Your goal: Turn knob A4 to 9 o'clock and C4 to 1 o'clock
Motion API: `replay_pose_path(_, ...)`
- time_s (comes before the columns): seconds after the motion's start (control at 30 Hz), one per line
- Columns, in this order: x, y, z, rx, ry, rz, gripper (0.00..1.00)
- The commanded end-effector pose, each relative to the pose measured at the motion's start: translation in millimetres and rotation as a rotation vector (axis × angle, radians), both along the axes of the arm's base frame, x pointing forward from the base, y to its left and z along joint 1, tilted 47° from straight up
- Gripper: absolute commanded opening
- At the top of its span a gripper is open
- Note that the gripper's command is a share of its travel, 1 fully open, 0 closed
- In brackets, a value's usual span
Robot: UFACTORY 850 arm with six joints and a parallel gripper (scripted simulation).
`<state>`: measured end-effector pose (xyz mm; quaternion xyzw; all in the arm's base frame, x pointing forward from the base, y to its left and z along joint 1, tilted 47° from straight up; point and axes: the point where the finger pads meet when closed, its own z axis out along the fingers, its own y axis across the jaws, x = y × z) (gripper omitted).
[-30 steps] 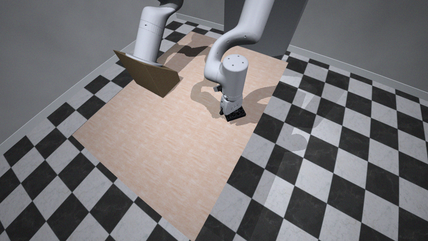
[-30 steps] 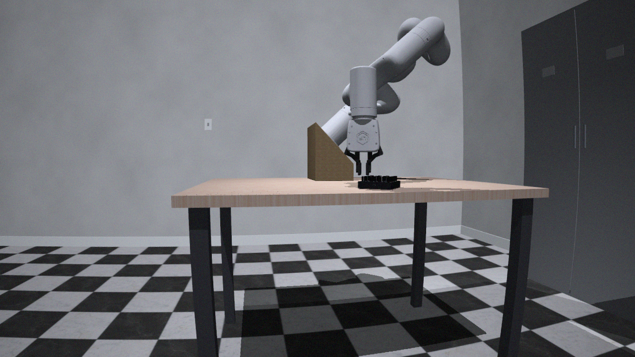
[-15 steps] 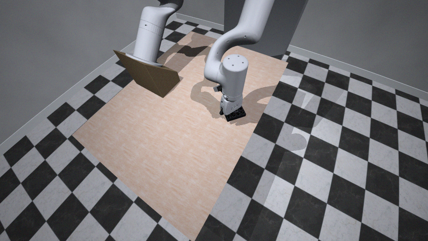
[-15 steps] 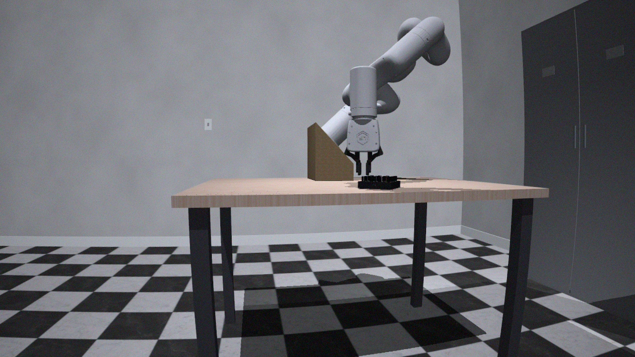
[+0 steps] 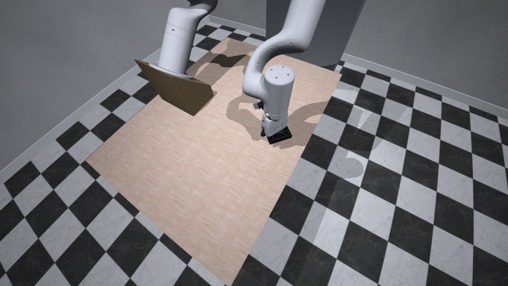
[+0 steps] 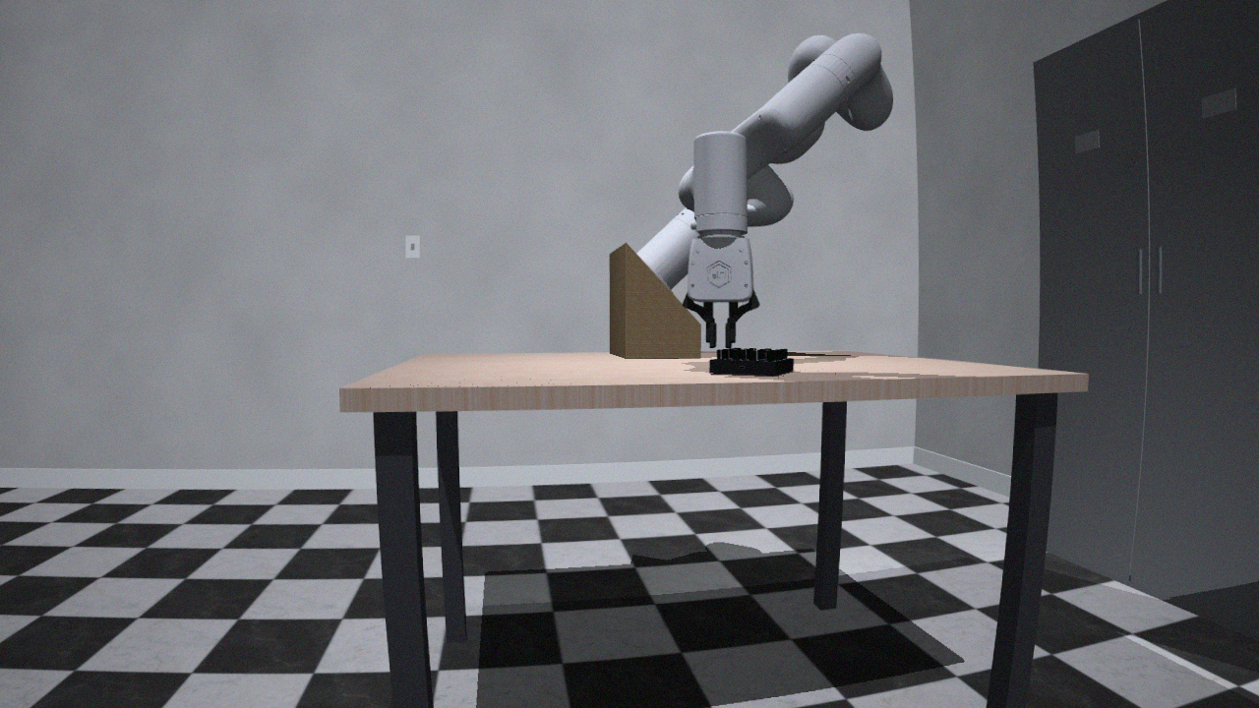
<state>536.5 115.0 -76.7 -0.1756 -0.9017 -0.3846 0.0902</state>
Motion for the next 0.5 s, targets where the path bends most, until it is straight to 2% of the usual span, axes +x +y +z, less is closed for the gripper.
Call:
replay_pose_path(0.0, 0.7, 0.7, -0.7, 0.0, -0.001, -0.001, 0.19)
replay_pose_path(0.47, 0.5, 6.5, -6.2, 0.0, -0.001, -0.001, 0.19)
